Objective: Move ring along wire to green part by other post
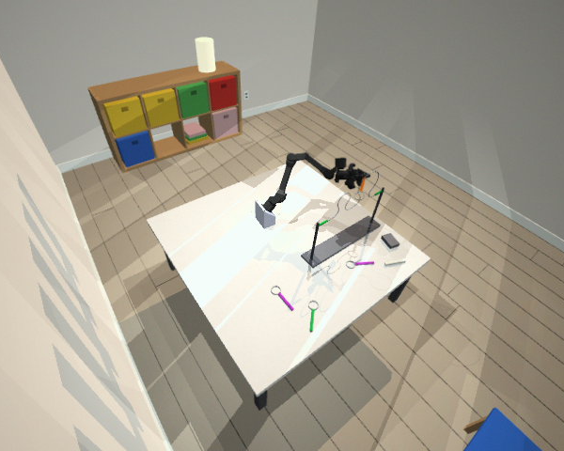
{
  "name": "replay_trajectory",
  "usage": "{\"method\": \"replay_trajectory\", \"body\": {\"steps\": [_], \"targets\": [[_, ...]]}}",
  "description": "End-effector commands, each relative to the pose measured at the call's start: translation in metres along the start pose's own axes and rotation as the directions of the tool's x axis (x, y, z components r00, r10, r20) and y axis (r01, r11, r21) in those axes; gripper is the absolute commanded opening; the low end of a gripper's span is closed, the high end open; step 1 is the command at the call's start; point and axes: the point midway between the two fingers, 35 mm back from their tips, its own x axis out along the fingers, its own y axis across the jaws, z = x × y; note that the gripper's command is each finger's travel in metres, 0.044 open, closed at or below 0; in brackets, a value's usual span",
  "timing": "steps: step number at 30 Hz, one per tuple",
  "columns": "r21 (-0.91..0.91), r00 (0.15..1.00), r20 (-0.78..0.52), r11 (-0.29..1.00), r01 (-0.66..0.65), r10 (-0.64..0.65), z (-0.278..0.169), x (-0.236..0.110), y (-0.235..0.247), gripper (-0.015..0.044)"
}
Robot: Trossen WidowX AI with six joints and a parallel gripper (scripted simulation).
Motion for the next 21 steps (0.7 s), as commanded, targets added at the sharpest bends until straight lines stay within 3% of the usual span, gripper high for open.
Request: {"method": "replay_trajectory", "body": {"steps": [1,21], "targets": [[-0.036,1.000,-0.007,0.999,0.011,-0.012,-0.001,0.000,-0.006,-0.0150],[-0.372,0.977,-0.011,0.908,0.193,-0.213,0.011,-0.014,-0.065,-0.0150]]}}
